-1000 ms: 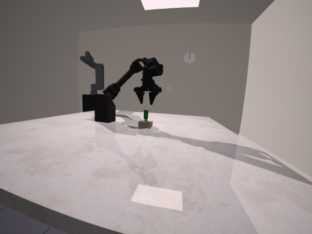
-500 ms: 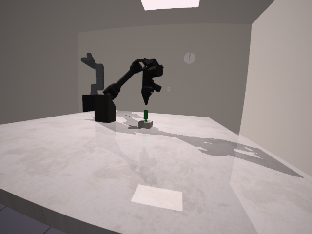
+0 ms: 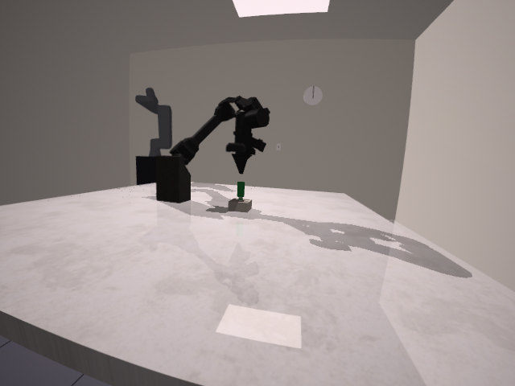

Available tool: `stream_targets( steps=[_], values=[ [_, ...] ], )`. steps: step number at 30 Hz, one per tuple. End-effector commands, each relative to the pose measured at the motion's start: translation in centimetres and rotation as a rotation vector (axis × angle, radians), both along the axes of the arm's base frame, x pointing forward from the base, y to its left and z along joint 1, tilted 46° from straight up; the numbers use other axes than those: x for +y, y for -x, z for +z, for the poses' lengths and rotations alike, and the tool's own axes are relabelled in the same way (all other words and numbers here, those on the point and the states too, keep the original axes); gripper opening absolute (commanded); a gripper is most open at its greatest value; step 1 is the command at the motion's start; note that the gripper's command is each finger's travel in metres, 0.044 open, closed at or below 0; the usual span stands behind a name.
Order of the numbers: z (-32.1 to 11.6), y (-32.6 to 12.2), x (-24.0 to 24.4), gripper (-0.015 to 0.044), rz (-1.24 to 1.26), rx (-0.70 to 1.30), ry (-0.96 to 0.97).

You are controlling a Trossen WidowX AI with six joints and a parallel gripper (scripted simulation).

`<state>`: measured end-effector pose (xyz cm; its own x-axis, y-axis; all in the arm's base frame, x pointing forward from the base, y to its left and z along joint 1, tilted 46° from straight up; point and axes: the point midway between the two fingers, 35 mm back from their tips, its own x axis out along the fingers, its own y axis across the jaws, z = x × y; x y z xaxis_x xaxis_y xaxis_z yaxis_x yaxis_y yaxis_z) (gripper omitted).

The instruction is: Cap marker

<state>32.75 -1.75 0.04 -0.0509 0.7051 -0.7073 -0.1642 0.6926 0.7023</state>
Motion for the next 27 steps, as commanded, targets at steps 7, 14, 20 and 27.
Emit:
stream_targets(
  steps=[7,14,20,27],
  values=[
    [-0.8,0.0,0.8,0.0000,-0.010,0.004,-0.003],
    [-1.5,0.0,1.6,0.0000,-0.010,0.004,-0.003],
    [-2.1,0.1,2.2,0.0000,-0.010,0.004,-0.004],
    [-2.8,0.1,2.9,0.0000,-0.010,0.004,-0.004]
  ],
)
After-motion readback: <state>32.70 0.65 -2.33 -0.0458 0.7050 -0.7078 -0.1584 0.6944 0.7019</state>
